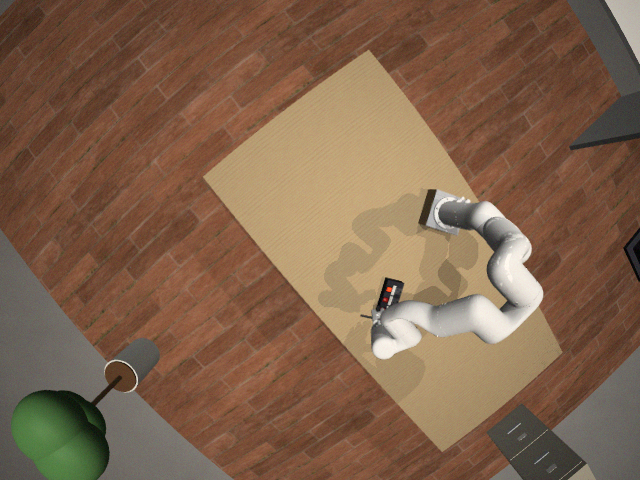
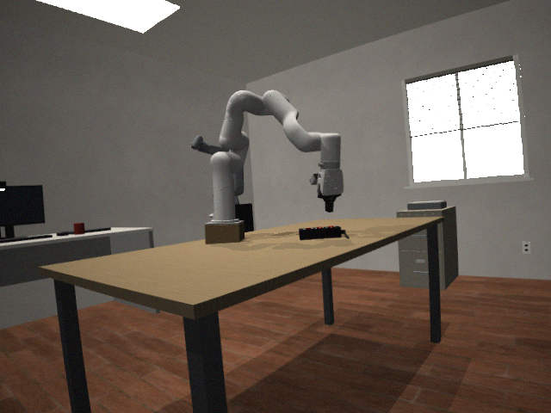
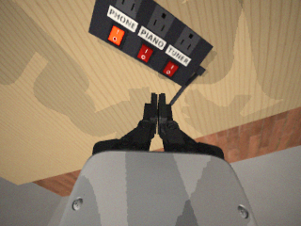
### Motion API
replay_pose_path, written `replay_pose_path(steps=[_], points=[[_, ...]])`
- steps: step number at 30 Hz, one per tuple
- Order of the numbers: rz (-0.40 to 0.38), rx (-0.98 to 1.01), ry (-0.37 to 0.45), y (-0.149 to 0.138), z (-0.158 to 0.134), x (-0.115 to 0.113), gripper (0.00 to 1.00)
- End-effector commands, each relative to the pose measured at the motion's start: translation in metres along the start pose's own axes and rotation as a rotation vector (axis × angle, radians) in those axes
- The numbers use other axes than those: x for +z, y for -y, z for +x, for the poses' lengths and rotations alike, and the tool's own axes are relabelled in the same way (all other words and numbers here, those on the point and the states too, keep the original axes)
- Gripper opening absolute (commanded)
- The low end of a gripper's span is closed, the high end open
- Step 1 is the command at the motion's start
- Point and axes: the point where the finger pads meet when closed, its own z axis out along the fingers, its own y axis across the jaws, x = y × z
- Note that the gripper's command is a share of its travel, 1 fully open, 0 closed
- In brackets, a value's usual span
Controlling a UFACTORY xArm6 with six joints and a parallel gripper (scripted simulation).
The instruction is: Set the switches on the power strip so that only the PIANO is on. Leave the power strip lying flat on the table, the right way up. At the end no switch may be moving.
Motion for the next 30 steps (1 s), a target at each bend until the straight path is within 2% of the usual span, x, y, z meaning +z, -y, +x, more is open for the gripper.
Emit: replay_pose_path(steps=[1, 30], points=[[-0.002, -0.001, 0.003, -0.0010, -0.0009, -0.0018, 0.00], [-0.002, -0.001, 0.003, -0.0010, -0.0009, -0.0018, 0.00]])
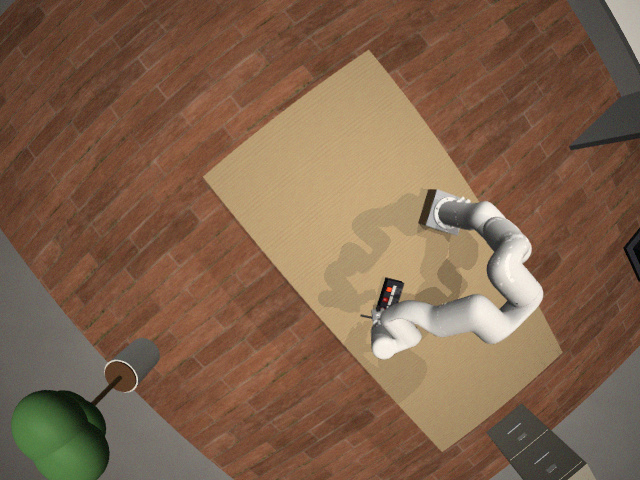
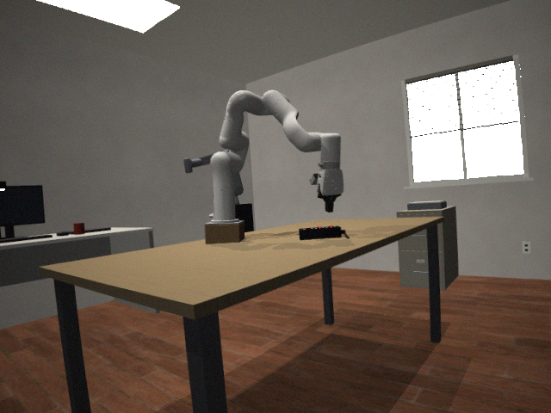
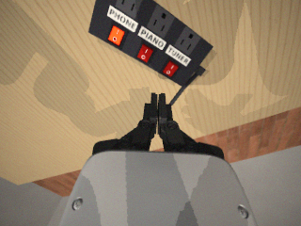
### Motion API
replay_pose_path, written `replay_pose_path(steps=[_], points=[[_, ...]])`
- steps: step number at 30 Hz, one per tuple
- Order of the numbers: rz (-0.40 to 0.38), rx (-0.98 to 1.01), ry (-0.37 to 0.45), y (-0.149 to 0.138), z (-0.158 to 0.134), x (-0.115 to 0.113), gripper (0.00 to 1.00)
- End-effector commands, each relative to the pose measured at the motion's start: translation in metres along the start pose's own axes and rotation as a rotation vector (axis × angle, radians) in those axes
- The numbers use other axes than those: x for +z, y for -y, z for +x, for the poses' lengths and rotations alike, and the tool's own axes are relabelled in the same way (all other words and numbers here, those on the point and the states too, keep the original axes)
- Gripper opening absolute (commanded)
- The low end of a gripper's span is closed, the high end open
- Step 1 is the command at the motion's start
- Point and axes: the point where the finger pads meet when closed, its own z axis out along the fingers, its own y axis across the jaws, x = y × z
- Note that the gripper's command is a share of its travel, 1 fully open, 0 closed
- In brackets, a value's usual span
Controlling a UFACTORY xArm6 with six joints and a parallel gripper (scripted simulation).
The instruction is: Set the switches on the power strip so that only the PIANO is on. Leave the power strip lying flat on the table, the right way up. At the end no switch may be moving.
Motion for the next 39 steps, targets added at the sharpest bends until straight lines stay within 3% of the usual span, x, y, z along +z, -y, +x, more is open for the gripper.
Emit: replay_pose_path(steps=[1, 10, 12, 14, 16, 20, 39], points=[[-0.003, -0.001, 0.004, -0.001, -0.001, -0.002, 0.00], [-0.006, 0.002, 0.004, -0.001, -0.001, -0.001, 0.00], [-0.062, 0.044, 0.012, -0.001, 0.000, 0.009, 0.00], [-0.062, 0.044, 0.012, -0.001, 0.000, 0.009, 0.00], [-0.155, 0.144, 0.042, 0.007, -0.002, 0.026, 0.00], [-0.208, 0.239, 0.081, 0.023, -0.005, 0.039, 0.00], [-0.218, 0.263, 0.092, 0.028, -0.005, 0.042, 0.00]])
